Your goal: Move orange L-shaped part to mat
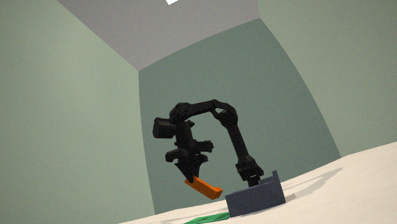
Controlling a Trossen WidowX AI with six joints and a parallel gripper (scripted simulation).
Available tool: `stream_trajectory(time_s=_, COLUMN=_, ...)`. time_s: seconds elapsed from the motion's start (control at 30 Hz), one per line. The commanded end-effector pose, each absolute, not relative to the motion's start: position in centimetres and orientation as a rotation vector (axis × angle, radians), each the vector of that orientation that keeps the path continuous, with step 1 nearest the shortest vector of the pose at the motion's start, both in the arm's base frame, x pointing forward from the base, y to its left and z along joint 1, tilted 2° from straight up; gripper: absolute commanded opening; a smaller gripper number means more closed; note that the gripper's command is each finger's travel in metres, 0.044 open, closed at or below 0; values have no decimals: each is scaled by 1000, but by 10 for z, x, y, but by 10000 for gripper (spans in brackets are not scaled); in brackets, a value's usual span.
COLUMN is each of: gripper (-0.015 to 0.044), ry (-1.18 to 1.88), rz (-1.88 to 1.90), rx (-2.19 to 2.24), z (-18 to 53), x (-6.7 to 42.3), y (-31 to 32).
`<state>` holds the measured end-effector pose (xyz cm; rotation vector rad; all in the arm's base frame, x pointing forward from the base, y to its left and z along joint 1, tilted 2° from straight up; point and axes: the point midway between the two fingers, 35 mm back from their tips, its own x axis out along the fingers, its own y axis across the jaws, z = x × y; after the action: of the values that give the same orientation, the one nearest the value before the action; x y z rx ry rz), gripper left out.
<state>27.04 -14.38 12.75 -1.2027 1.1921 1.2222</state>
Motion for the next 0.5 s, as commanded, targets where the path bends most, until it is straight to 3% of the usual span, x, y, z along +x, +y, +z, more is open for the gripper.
stream_trajectory(time_s=0.0, gripper=0, ry=1194, rz=1225, rx=-1206, z=120, x=270, y=-144)
stream_trajectory(time_s=0.47, gripper=0, ry=1194, rz=1225, rx=-1206, z=97, x=270, y=-144)
